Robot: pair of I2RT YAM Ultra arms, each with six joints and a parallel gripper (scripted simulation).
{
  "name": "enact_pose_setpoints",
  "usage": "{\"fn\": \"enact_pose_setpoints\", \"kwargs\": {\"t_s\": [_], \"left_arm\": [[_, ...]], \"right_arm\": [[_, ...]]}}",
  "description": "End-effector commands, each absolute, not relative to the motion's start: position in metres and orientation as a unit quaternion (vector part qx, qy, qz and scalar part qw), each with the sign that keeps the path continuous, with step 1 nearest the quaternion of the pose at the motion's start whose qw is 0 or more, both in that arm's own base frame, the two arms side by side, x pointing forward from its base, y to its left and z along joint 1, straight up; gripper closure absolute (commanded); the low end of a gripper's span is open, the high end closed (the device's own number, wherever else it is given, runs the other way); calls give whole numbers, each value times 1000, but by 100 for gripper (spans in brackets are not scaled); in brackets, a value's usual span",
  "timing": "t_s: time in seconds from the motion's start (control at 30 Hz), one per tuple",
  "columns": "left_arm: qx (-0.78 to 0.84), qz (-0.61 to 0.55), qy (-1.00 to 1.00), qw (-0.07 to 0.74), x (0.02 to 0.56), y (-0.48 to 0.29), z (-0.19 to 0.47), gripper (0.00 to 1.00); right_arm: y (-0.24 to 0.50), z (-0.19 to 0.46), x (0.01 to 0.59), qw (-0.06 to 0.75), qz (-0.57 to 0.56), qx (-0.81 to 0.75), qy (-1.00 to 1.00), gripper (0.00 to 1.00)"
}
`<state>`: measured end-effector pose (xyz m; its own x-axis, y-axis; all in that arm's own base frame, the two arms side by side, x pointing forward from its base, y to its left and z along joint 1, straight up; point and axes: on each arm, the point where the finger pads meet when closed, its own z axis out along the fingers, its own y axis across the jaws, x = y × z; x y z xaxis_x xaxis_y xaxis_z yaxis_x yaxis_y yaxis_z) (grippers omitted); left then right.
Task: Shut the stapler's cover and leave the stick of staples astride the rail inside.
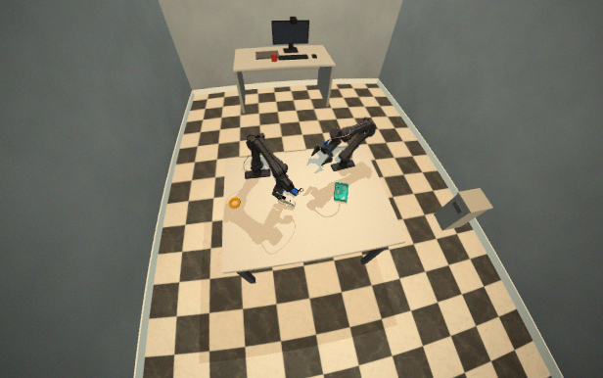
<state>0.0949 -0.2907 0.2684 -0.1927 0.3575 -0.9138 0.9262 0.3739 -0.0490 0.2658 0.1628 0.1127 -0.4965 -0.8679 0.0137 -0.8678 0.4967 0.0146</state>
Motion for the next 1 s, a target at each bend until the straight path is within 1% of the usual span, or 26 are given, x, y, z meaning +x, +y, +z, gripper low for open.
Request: {"fn": "enact_pose_setpoints", "kwargs": {"t_s": [0.0,0.2,0.23,0.5,0.97], "left_arm": [[454,-331,694,449,95,-294,277,0],[454,-331,694,449,95,-294,277,0],[454,-331,694,449,95,-294,277,0],[454,-331,694,449,95,-294,277,0],[454,-331,694,449,95,-294,277,0]], "right_arm": [[166,123,271,-5,0,501,-865,23],[167,125,269,-10,0,504,-864,91],[167,125,269,-10,0,504,-864,100],[167,125,268,-10,0,504,-864,100],[167,102,270,-5,0,504,-864,100]]}}
